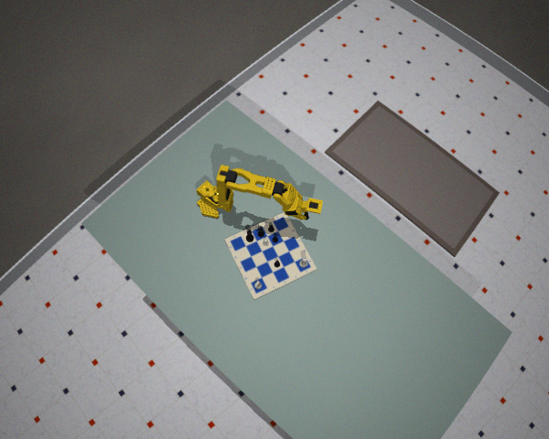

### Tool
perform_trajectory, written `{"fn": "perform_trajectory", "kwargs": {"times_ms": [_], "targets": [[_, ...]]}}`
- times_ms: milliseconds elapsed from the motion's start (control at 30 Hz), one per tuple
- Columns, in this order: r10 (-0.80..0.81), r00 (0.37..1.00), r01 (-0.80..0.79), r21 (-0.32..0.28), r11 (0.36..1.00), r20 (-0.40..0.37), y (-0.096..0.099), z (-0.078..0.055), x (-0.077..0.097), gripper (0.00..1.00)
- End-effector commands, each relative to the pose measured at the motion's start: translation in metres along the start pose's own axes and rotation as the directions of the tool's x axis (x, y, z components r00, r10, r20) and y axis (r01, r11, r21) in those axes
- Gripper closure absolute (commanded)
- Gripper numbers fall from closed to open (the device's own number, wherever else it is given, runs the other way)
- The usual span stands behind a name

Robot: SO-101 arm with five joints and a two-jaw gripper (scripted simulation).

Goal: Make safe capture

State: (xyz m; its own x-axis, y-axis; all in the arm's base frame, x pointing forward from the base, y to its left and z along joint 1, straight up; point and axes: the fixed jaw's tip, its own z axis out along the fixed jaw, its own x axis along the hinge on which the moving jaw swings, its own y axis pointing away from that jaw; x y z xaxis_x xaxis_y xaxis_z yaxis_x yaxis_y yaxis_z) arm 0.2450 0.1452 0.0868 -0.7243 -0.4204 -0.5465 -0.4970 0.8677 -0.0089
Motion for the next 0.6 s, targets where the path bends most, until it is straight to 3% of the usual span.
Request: {"fn": "perform_trajectory", "kwargs": {"times_ms": [0,567], "targets": [[0.004,1.000,-0.004,-0.001,1.000,-0.024,0.000,0.008,0.007,1.00],[0.004,1.000,-0.004,-0.001,1.000,-0.025,0.001,0.036,0.024,1.00]]}}
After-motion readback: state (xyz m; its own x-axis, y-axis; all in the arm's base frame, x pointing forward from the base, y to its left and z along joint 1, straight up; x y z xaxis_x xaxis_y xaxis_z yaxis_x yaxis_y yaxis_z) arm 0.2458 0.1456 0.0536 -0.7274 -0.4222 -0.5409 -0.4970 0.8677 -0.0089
